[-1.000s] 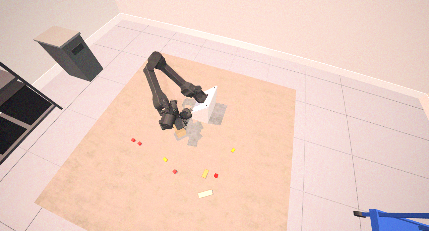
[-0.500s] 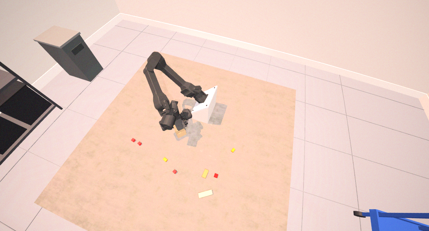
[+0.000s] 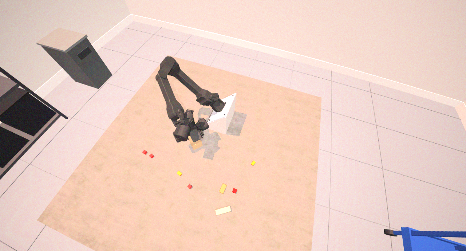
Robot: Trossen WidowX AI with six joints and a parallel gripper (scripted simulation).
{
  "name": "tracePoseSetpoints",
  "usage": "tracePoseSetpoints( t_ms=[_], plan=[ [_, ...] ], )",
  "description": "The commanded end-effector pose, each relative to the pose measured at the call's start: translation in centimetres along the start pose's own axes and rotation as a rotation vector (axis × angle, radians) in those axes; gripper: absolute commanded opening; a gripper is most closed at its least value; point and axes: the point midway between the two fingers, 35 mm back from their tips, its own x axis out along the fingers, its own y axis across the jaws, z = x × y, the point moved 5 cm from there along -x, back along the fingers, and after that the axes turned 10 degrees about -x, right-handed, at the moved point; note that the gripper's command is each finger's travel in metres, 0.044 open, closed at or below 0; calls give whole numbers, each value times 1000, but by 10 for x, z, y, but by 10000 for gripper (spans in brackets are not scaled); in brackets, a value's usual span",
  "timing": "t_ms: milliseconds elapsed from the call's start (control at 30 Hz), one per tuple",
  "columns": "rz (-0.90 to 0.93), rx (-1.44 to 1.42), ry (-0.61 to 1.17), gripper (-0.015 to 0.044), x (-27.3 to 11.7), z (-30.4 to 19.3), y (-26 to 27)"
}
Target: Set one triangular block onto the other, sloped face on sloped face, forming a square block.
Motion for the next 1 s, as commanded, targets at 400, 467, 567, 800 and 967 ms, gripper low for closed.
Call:
tracePoseSetpoints(
  t_ms=[400,467,567,800,967],
  plan=[
    [-2,-8,4,0,9,4,-1],
    [-2,-8,4,0,11,4,-1],
    [-2,-8,5,0,12,5,-1],
    [-2,-7,5,0,17,6,-1],
    [-2,-7,5,0,20,7,-2]
  ],
)
